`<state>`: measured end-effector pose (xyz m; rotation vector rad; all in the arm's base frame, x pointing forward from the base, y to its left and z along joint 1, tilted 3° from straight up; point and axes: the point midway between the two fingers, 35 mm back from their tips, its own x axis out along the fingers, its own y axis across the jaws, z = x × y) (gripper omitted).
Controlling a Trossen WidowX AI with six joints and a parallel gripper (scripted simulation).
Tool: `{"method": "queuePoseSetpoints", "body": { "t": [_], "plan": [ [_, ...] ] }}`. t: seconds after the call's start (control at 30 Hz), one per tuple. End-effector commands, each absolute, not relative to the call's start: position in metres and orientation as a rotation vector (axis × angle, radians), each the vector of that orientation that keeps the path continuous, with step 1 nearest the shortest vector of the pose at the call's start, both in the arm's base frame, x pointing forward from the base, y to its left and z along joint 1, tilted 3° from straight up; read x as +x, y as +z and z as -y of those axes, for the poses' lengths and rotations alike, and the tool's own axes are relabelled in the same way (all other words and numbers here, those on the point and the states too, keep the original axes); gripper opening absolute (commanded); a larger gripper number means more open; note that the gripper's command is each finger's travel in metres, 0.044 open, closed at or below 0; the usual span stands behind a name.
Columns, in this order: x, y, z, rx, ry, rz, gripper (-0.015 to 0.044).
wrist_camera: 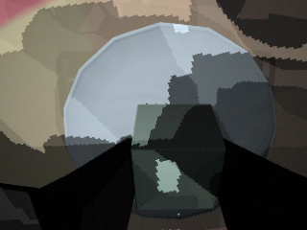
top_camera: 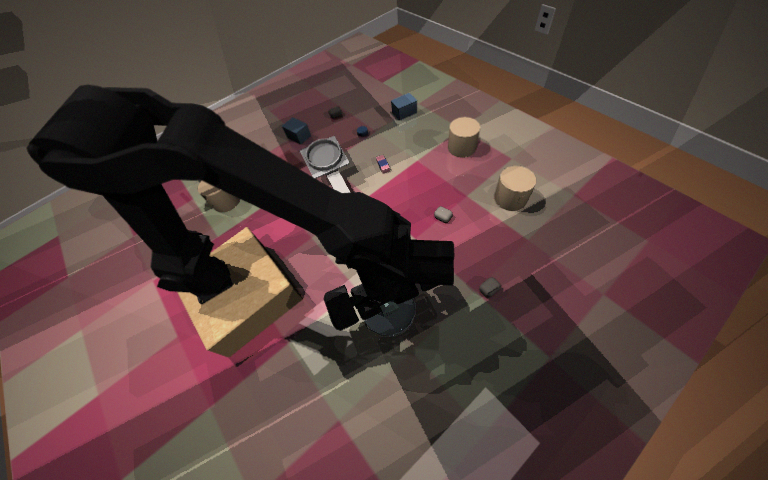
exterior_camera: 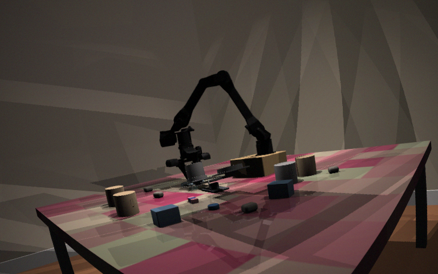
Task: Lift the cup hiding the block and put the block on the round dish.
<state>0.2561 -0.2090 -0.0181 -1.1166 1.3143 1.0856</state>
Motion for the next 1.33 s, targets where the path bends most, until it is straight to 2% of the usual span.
{"method": "queuePoseSetpoints", "body": {
  "t": [0.0, 0.53, 0.67, 0.83, 1.0, 1.3],
  "plan": [
    [0.256, -0.018, 0.209, -1.117, 1.086, -1.314, 0.0026],
    [0.257, -0.011, 0.209, -1.117, 1.086, -1.314, 0.044],
    [0.257, 0.032, 0.208, -1.121, 1.087, -1.316, 0.044],
    [0.257, 0.041, 0.207, -1.122, 1.086, -1.316, 0.044],
    [0.256, 0.082, 0.204, -1.128, 1.08, -1.31, 0.044],
    [0.255, 0.084, 0.204, -1.128, 1.08, -1.31, 0.044]
  ]
}}
